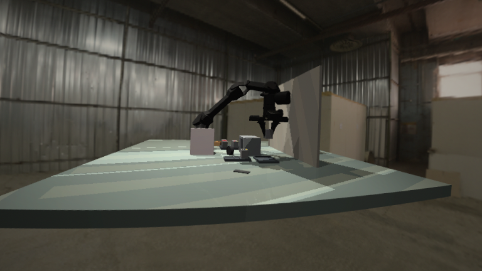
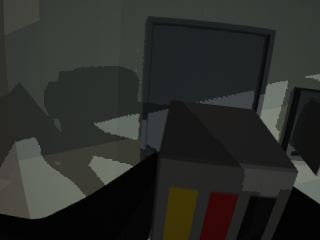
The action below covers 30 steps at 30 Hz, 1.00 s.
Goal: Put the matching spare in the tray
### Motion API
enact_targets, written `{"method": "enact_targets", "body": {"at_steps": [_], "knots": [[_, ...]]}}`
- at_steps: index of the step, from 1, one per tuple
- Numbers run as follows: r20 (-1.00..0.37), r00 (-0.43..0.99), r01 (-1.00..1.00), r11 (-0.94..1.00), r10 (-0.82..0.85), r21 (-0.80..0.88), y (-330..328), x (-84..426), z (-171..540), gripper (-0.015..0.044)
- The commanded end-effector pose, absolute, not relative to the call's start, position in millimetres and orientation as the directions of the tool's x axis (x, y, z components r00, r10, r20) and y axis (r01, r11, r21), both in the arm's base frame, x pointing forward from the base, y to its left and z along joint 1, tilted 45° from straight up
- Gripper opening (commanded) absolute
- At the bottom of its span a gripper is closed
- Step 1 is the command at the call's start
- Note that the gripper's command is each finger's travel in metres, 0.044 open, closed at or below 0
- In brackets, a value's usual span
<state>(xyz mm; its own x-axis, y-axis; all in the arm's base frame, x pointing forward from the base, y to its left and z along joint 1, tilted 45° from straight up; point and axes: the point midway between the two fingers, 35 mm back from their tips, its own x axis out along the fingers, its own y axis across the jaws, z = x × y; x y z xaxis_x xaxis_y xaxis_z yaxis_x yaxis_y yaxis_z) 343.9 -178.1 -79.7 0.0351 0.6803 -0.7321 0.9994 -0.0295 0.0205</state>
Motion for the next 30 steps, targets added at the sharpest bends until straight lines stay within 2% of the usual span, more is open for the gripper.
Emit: {"method": "enact_targets", "body": {"at_steps": [1, 30], "knots": [[-0.730, 0.040, 0.999, -0.035, 0.682, 0.021, -175, 345, -83, 0.0000], [-0.730, 0.040, 0.999, -0.036, 0.683, 0.022, -158, 347, -101, 0.0000]]}}
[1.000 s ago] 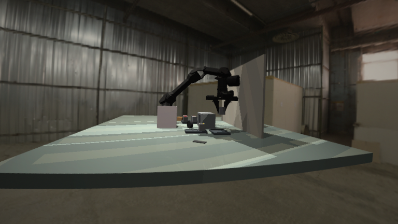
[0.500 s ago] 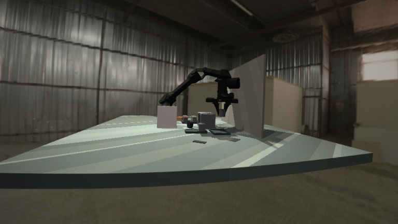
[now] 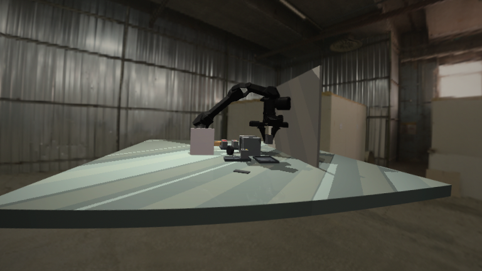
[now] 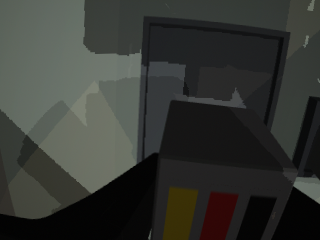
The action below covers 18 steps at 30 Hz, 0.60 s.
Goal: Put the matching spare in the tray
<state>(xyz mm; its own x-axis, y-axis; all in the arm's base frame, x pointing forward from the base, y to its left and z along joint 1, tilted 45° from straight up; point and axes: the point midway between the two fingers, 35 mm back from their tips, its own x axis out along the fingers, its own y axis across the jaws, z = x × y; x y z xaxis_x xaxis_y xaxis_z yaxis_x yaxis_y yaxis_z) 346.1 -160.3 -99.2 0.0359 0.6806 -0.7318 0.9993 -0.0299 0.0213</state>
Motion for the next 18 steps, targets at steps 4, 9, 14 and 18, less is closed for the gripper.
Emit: {"method": "enact_targets", "body": {"at_steps": [4, 9, 14, 18], "knots": [[-0.730, 0.040, 0.999, -0.036, 0.683, 0.022, -155, 347, -104, 0.0000], [-0.729, 0.041, 0.999, -0.035, 0.683, 0.022, -152, 347, -107, 0.0000], [-0.729, 0.041, 0.999, -0.035, 0.683, 0.022, -149, 347, -110, 0.0000], [-0.729, 0.041, 0.999, -0.035, 0.683, 0.022, -147, 347, -113, 0.0000]]}}
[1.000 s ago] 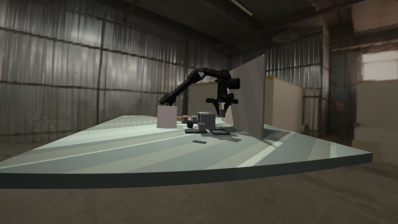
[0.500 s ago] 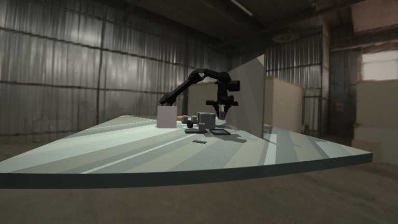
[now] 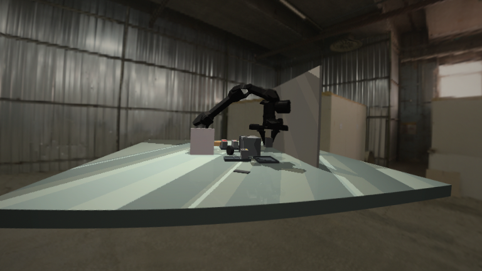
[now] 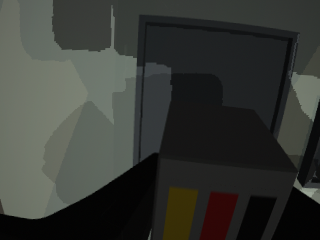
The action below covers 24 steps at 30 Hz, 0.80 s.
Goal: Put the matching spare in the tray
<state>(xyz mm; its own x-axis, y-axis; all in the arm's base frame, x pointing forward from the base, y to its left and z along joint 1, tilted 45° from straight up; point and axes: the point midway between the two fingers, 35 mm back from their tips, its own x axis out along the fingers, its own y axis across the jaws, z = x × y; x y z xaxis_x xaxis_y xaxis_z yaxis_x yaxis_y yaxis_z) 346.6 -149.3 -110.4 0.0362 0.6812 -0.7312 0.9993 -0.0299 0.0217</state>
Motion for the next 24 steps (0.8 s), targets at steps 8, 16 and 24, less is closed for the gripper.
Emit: {"method": "enact_targets", "body": {"at_steps": [8, 16, 24], "knots": [[-0.729, 0.041, 0.999, -0.035, 0.684, 0.023, -142, 347, -117, 0.0000], [-0.728, 0.041, 0.999, -0.035, 0.684, 0.023, -137, 347, -122, 0.0000], [-0.728, 0.041, 0.999, -0.035, 0.685, 0.023, -132, 346, -127, 0.0000]]}}
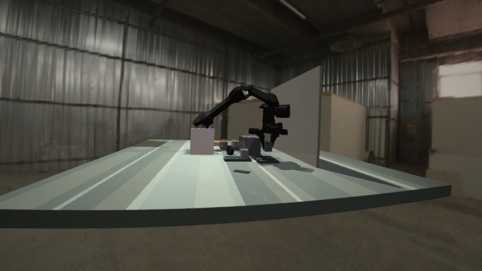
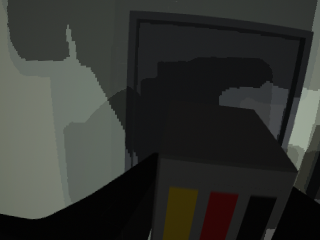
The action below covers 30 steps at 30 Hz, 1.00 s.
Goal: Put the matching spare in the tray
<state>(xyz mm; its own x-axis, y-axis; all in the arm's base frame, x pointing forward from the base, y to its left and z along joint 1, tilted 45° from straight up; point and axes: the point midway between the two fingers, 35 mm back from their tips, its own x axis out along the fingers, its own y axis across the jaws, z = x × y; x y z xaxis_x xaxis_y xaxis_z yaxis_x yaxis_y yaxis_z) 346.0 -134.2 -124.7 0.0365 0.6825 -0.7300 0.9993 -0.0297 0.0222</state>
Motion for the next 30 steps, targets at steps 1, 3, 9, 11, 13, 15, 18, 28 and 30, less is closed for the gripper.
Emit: {"method": "enact_targets", "body": {"at_steps": [1, 3, 9, 11, 13, 15, 18, 28, 30], "knots": [[-0.727, 0.041, 0.999, -0.035, 0.685, 0.023, -131, 346, -127, 0.0000], [-0.727, 0.041, 0.999, -0.035, 0.685, 0.023, -130, 346, -128, 0.0000], [-0.727, 0.041, 0.999, -0.035, 0.686, 0.023, -126, 345, -132, 0.0000], [-0.727, 0.041, 0.999, -0.035, 0.686, 0.023, -125, 345, -133, 0.0000], [-0.727, 0.041, 0.999, -0.035, 0.686, 0.023, -123, 345, -134, 0.0000], [-0.726, 0.041, 0.999, -0.035, 0.686, 0.023, -122, 345, -135, 0.0000], [-0.726, 0.041, 0.999, -0.035, 0.686, 0.023, -120, 345, -137, 0.0000], [-0.725, 0.040, 0.999, -0.035, 0.687, 0.023, -114, 344, -142, 0.0000], [-0.725, 0.040, 0.999, -0.035, 0.687, 0.023, -112, 343, -143, 0.0000]]}}
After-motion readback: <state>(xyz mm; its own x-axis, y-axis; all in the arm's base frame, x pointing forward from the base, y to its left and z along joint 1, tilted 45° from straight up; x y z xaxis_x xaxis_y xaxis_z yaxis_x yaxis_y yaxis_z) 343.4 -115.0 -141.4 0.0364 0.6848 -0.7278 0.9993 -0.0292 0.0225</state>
